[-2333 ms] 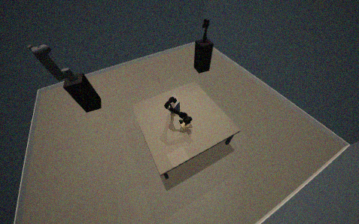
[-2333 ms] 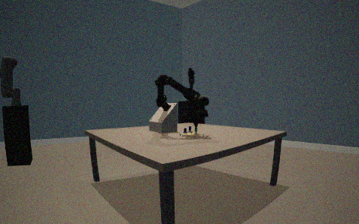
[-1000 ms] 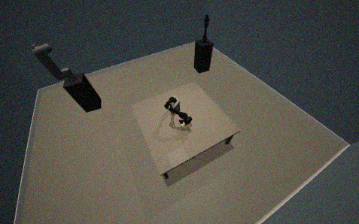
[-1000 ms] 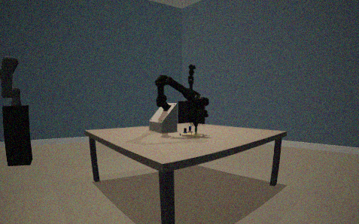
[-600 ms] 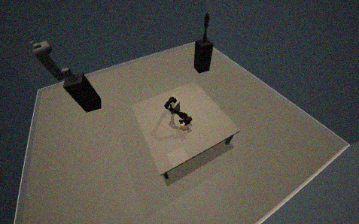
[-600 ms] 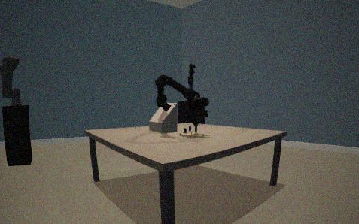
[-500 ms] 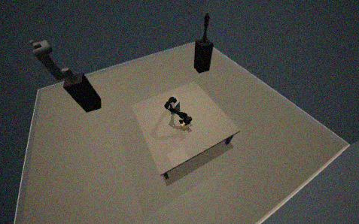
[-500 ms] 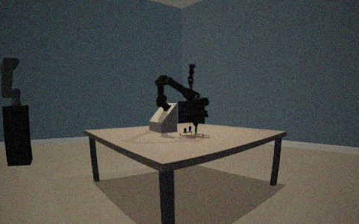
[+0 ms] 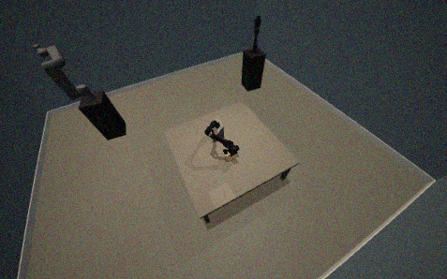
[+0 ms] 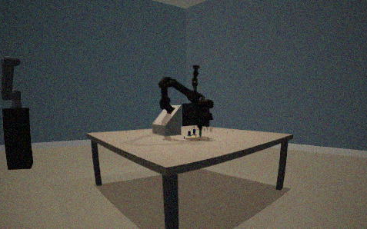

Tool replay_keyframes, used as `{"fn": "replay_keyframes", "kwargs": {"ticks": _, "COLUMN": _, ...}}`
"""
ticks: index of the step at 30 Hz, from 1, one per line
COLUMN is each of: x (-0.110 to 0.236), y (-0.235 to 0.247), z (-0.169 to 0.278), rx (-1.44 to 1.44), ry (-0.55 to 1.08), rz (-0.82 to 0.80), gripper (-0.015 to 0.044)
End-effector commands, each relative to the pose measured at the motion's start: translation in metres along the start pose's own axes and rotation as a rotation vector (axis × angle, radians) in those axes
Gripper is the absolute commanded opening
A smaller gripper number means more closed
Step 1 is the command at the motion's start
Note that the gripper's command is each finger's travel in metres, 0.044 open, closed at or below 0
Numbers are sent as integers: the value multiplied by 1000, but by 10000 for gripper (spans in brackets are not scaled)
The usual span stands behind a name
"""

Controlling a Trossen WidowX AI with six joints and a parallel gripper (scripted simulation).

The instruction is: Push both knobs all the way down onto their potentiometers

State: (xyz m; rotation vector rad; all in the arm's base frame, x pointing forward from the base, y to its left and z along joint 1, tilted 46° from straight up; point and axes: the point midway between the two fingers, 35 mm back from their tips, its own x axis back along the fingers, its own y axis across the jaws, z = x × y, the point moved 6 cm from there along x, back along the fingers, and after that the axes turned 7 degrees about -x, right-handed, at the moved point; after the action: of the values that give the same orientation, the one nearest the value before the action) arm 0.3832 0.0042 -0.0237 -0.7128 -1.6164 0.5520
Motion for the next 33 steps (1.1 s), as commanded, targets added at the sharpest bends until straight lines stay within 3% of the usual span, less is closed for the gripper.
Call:
{"fn": "replay_keyframes", "kwargs": {"ticks": 1, "x": -16, "y": -2, "z": -1, "rx": -23, "ry": 15, "rz": 5, "gripper": 0}}
{"fn": "replay_keyframes", "kwargs": {"ticks": 21, "x": -17, "y": -2, "z": -1, "rx": -23, "ry": 15, "rz": 5, "gripper": 0}}
{"fn": "replay_keyframes", "kwargs": {"ticks": 33, "x": -1, "y": -2, "z": -1, "rx": -23, "ry": 15, "rz": 3, "gripper": 0}}
